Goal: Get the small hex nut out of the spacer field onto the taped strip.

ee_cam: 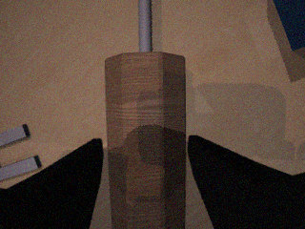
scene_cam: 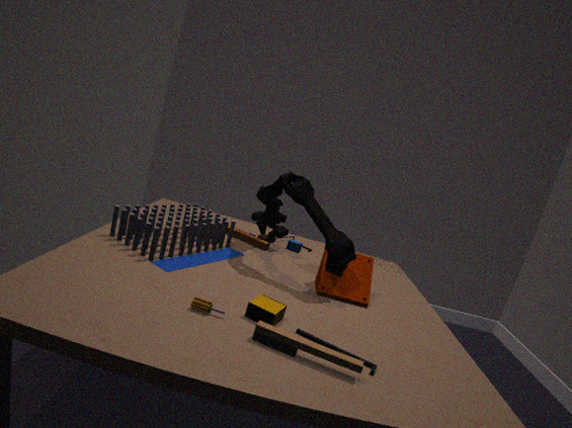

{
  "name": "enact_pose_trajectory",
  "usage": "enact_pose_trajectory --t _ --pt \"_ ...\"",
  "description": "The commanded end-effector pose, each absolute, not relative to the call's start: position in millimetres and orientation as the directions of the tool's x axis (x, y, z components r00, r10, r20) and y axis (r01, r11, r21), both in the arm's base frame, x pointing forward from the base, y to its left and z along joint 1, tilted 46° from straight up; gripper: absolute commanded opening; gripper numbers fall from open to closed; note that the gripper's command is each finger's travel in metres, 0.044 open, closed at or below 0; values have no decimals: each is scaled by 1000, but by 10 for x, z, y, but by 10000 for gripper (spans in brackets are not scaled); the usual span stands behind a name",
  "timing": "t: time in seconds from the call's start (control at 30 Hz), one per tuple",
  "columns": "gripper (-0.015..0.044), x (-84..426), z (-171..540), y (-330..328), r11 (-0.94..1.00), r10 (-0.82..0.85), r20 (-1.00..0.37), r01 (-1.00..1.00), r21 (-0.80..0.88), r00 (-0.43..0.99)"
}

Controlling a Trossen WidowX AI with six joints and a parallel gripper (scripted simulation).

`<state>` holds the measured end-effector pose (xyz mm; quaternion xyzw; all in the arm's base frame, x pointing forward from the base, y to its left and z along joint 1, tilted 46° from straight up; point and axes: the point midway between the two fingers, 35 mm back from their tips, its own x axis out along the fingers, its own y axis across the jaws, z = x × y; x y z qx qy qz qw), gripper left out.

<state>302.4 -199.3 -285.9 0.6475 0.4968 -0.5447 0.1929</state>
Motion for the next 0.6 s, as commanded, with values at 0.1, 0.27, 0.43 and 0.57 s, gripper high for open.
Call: enact_pose_trajectory --t 0.1,0.27,0.43,0.57 --pt "174 3022 -2865 -1978 -435 438 -895 851 -293 -85" --pt "102 3031 -2842 -2008 -434 437 -895 852 -293 -85" --pt "0 3085 -2664 -2225 -431 433 -898 855 -287 -84" --pt "0 3114 -2504 -2400 -428 430 -899 858 -284 -83"
